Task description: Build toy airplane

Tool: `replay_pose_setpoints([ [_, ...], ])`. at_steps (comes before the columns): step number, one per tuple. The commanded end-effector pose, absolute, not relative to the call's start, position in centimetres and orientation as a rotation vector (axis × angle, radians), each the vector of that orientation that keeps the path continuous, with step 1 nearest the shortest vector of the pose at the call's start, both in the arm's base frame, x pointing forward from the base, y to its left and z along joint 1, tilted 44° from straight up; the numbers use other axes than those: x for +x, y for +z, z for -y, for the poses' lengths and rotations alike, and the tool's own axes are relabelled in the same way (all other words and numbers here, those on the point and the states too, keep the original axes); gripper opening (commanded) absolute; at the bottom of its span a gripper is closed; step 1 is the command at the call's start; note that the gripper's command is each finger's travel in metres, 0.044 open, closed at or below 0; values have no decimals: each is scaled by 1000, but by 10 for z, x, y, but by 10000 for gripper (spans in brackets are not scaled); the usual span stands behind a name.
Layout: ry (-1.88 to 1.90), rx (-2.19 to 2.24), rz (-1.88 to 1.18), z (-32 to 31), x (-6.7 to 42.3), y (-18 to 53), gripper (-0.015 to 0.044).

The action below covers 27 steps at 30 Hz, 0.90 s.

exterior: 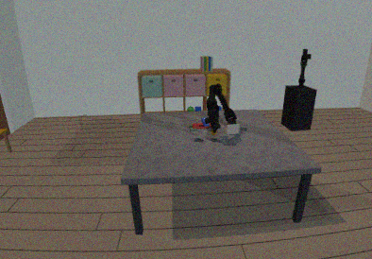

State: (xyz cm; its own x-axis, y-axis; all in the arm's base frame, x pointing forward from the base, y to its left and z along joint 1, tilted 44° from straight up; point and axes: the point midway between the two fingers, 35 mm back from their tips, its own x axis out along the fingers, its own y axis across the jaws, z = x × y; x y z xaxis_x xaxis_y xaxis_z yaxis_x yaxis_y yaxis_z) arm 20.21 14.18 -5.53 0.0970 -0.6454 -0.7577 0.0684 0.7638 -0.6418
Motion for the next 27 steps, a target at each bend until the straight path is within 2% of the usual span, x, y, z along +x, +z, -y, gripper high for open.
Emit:
replay_pose_setpoints([
  [1, -566, -518, -1392, -151, 200, -46, 0],
  [27, -588, -564, -1419, -188, 184, 13, 0],
])
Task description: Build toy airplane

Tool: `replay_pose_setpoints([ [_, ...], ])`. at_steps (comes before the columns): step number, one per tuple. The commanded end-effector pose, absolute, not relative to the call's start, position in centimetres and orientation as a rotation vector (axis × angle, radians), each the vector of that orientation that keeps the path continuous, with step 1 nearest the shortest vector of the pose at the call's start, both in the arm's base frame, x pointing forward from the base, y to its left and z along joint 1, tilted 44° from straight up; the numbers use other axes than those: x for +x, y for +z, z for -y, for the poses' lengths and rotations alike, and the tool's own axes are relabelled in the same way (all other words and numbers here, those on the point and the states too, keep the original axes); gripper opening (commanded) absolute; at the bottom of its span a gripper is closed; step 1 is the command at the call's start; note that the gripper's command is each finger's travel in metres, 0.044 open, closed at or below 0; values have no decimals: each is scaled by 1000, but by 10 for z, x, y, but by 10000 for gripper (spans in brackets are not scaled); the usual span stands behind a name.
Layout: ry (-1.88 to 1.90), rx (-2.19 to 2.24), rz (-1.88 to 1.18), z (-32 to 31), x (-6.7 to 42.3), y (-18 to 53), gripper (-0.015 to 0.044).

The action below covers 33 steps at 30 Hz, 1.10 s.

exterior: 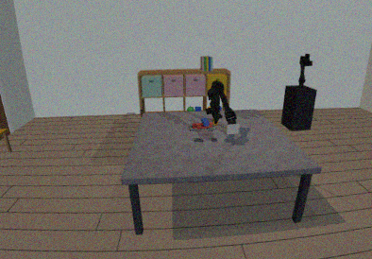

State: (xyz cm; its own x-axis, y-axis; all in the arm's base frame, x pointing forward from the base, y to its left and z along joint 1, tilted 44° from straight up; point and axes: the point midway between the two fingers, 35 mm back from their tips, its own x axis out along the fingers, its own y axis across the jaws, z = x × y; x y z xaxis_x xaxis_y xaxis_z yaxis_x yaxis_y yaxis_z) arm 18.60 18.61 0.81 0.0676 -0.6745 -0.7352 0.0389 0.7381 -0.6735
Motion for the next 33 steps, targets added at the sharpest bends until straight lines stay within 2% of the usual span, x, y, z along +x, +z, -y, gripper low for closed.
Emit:
replay_pose_setpoints([
  [1, -587, -564, -1419, -188, 184, 13, 0],
  [33, -526, -522, -1433, -141, 246, 53, 0],
])
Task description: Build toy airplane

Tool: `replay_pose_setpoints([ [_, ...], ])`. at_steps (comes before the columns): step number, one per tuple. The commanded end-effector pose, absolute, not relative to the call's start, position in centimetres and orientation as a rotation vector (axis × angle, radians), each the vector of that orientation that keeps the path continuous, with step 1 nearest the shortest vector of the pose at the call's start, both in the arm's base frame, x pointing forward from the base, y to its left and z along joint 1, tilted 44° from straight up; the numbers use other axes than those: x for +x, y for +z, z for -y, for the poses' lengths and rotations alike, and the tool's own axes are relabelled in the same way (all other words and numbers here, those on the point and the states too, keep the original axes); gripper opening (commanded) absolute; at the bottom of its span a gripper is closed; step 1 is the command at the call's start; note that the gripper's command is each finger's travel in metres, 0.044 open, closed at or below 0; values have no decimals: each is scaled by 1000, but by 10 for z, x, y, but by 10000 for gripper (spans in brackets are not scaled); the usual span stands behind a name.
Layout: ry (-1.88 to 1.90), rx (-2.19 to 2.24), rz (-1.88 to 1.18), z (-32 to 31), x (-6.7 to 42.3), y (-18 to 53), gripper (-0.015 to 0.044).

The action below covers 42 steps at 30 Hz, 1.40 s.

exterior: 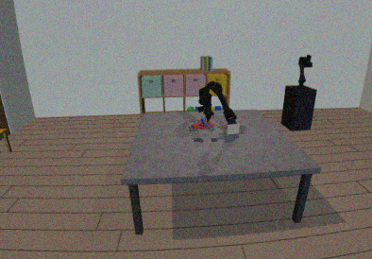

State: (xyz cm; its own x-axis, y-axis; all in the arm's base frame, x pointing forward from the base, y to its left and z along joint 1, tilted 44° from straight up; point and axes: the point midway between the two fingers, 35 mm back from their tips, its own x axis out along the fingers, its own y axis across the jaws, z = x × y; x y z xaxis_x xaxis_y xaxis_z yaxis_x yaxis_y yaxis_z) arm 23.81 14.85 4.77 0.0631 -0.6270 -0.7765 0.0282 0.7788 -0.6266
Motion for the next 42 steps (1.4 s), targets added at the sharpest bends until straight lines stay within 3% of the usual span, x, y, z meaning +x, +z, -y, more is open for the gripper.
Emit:
replay_pose_setpoints([
  [1, -524, -522, -1433, -139, 247, 54, 0],
  [42, -516, -539, -1422, -46, 295, 114, 0],
])
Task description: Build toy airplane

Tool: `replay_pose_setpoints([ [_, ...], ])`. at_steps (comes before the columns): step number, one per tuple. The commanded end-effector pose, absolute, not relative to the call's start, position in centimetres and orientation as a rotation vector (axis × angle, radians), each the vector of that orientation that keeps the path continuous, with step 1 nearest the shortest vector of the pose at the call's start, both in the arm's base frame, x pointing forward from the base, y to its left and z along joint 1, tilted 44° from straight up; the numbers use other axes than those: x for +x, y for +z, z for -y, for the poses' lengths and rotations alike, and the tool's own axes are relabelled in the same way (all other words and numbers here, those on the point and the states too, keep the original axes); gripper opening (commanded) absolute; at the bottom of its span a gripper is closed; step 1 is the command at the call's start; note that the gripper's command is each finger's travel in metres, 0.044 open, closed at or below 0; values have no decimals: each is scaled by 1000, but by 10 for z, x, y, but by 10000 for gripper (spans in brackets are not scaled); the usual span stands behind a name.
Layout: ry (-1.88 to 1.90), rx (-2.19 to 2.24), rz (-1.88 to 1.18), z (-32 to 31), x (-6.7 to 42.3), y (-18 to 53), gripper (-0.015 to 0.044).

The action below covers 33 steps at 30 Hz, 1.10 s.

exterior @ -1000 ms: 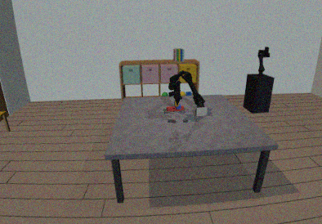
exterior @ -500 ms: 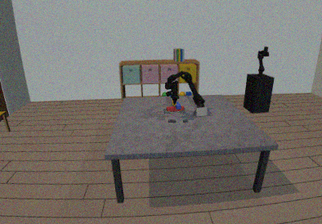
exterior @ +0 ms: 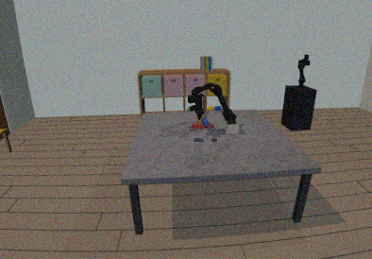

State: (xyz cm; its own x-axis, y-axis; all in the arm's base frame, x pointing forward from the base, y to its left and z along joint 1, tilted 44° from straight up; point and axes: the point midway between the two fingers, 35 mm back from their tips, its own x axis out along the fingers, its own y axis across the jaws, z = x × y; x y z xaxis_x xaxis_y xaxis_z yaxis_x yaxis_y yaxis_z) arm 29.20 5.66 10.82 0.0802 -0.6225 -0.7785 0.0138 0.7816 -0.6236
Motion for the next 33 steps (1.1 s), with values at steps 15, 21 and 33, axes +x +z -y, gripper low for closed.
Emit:
replay_pose_setpoints([
  [15, -533, -576, -1422, -6, 302, 137, 0],
  [21, -543, -592, -1424, 11, 303, 147, 0],
  [33, -563, -619, -1430, 37, 301, 163, 0],
])
